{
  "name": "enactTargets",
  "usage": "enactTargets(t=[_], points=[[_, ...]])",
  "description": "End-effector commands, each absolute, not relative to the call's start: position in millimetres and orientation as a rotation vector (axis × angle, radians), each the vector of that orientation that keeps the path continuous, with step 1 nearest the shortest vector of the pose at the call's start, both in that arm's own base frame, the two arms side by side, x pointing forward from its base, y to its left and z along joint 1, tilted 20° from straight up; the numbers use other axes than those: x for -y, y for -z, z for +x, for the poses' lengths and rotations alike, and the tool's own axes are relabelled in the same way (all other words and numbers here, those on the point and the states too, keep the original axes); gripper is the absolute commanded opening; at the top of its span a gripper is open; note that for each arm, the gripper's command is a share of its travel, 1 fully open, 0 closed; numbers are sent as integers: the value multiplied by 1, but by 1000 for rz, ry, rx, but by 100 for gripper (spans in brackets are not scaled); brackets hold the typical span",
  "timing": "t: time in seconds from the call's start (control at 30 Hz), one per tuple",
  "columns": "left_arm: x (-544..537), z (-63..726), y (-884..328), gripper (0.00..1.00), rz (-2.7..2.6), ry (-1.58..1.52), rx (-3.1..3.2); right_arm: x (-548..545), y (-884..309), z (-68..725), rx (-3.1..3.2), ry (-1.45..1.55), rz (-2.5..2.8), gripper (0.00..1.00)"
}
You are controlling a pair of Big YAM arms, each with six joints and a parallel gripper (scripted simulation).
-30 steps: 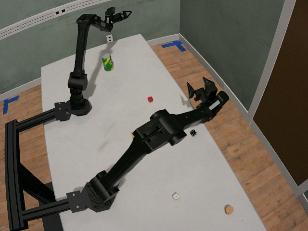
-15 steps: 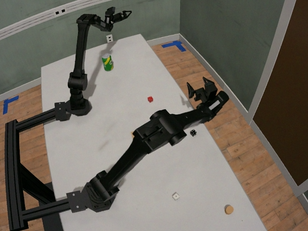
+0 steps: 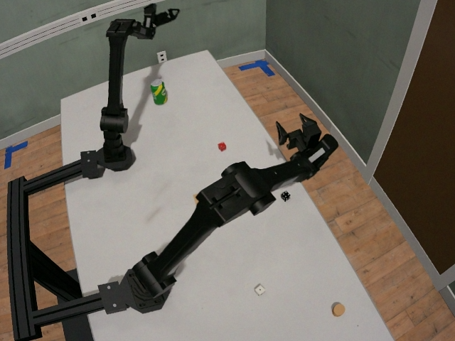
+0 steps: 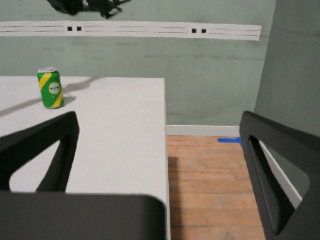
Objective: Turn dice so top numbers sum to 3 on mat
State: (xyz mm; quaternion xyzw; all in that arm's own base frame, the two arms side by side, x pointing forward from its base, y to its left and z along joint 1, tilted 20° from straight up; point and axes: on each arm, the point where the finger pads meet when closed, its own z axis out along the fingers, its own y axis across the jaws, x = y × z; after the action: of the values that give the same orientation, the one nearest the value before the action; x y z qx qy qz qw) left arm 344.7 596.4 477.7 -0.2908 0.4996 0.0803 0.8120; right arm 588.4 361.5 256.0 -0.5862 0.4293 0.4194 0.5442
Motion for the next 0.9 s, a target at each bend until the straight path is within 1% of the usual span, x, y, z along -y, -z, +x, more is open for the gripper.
enactTargets(t=[0.0, 0.3, 0.37, 0.63, 0.87], points=[[-585, 285, -529, 100, -614, -356, -1051, -363, -264, 588, -1005, -988, -1394, 100], [-558, 133, -579, 100, -815, -809, -1024, -363, -264, 588, -1005, -988, -1394, 100], [-558, 133, -579, 100, -815, -809, -1024, -363, -264, 588, -1005, -988, -1394, 100], [-503, 29, -597, 100, -983, -1147, -1025, -363, -264, 588, -1005, -988, -1394, 100], [-468, -15, -599, 100, -1072, -1306, -1032, -363, -264, 588, -1005, -988, -1394, 100]])
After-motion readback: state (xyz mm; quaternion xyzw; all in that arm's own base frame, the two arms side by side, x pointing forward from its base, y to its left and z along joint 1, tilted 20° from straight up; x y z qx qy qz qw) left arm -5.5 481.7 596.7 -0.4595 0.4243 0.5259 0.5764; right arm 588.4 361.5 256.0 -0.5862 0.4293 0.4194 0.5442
